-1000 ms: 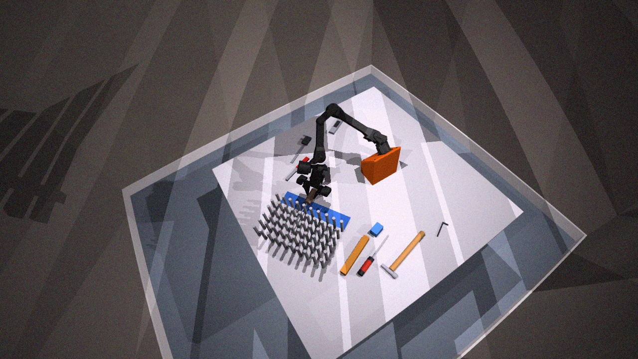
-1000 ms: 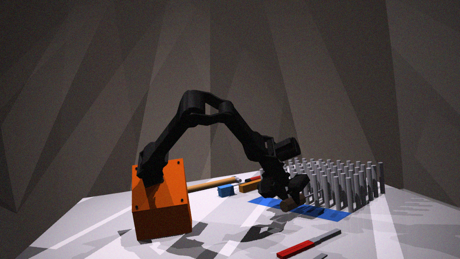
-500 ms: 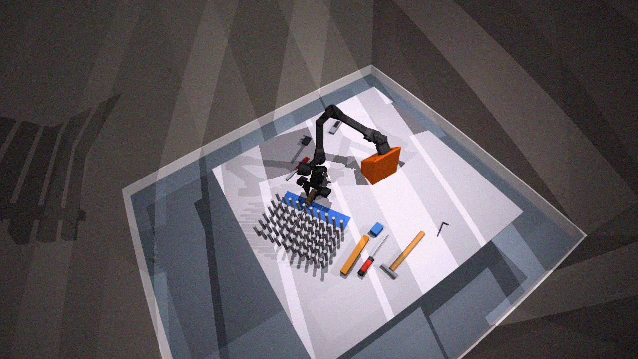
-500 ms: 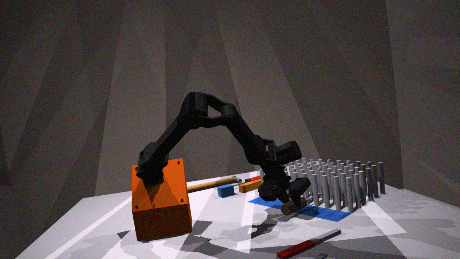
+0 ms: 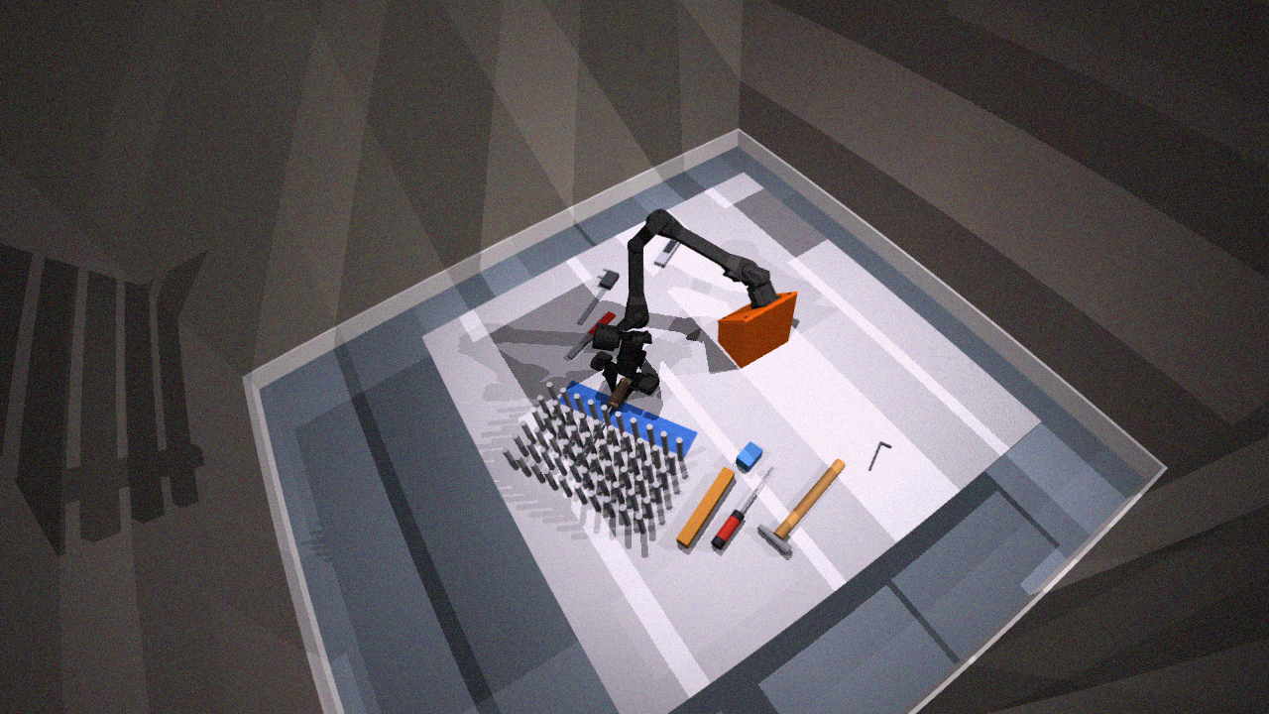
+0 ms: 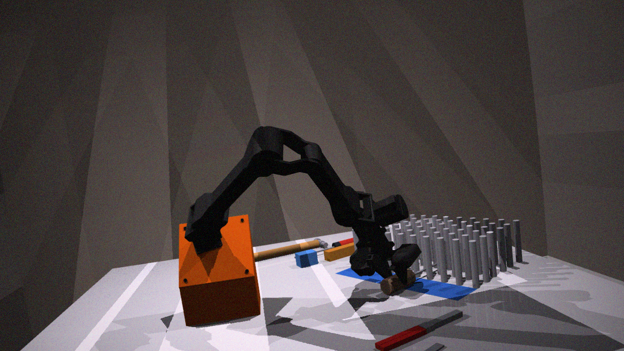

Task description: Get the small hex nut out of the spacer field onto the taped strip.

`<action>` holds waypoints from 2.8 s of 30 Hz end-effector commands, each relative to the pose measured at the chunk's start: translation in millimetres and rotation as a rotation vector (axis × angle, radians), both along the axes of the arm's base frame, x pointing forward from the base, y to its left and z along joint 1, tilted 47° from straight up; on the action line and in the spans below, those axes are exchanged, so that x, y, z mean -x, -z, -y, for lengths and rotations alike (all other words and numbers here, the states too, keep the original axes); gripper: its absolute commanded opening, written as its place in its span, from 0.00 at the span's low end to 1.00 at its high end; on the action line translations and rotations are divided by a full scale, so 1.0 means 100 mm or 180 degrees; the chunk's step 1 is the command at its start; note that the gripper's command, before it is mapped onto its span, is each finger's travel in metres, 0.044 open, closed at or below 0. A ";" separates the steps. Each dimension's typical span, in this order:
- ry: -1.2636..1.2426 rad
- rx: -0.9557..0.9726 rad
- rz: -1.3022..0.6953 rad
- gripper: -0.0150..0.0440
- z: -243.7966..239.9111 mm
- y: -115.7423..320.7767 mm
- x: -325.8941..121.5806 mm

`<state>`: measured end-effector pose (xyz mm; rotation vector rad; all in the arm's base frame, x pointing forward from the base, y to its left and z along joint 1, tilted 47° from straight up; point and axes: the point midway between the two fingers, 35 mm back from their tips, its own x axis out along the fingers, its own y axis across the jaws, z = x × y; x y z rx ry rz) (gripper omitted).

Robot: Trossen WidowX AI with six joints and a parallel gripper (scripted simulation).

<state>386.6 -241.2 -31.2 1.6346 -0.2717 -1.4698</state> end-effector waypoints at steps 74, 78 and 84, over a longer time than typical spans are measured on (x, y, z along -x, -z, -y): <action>-0.0011 -0.0004 -0.0008 0.25 0.09 -0.18 0.47; -0.0011 -0.0004 -0.0008 0.25 0.09 -0.19 0.50; -0.0011 -0.0003 -0.0009 0.25 0.10 -0.20 0.54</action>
